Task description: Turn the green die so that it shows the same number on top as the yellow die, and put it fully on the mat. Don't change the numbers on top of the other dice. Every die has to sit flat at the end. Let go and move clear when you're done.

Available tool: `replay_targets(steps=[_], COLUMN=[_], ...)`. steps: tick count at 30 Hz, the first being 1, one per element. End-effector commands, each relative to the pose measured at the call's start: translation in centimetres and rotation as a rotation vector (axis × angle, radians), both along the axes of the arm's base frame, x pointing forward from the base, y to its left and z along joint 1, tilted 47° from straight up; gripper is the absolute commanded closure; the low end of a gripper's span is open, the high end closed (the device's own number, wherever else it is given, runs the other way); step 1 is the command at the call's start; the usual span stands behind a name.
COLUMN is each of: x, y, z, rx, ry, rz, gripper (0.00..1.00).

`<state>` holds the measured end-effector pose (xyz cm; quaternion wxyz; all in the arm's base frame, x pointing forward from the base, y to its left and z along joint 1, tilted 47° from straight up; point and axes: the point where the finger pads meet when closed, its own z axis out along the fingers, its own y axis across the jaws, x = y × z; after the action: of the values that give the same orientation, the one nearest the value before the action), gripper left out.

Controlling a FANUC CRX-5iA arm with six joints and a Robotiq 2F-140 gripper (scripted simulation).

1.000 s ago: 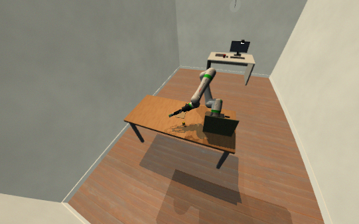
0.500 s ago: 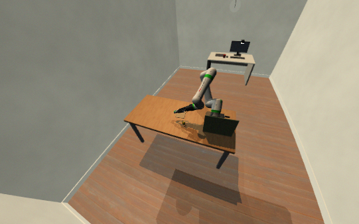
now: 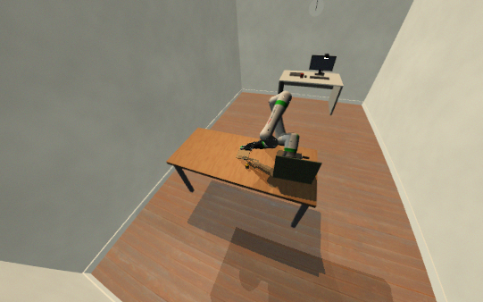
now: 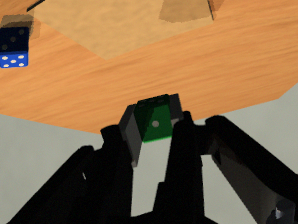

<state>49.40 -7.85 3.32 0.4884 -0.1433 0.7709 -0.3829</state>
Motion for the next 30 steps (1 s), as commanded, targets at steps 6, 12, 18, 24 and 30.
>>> replay_targets(steps=[6,12,18,24,30], x=[0.0,0.0,-0.1,-0.1,-0.1], y=[-0.5,-1.8,-2.8,-4.2,-4.9], z=[-0.5,-1.7,-2.6,-3.9,-4.6], rx=[0.0,0.0,0.0,0.0,0.0], ry=[0.0,0.0,0.0,0.0,0.0], rz=[0.0,0.0,0.0,0.0,0.0], gripper=[0.84,0.84,0.84,0.84,0.84])
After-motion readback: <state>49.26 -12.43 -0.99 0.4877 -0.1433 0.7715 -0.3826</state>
